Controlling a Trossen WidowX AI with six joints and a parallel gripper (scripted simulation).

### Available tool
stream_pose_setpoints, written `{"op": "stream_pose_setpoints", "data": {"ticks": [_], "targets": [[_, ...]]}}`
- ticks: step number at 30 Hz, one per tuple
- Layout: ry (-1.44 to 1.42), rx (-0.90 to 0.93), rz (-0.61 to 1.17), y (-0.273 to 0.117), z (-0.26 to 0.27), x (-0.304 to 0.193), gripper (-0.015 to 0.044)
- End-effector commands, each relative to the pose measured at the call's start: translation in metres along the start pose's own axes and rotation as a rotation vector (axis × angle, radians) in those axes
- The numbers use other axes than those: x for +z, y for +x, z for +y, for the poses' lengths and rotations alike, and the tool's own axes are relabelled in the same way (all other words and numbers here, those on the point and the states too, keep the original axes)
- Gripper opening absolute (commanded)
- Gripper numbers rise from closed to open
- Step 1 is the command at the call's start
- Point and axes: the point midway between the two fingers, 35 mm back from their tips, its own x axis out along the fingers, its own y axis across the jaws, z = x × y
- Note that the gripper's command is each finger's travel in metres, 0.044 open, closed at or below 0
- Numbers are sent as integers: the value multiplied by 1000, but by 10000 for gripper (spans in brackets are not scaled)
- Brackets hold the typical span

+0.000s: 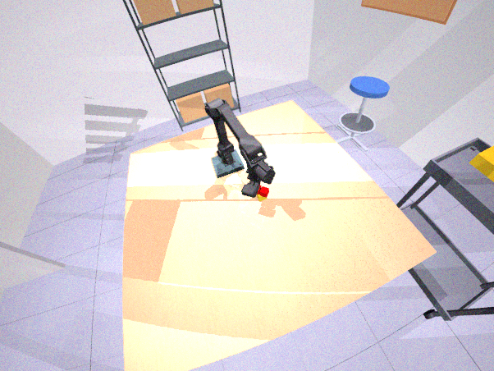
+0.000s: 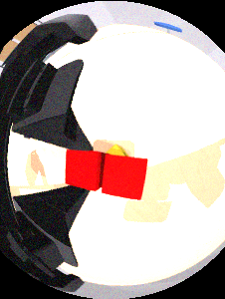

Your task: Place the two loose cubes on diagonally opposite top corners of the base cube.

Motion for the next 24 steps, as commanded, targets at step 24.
{"op": "stream_pose_setpoints", "data": {"ticks": [24], "targets": [[0,0,0,-17,0,0,205]]}}
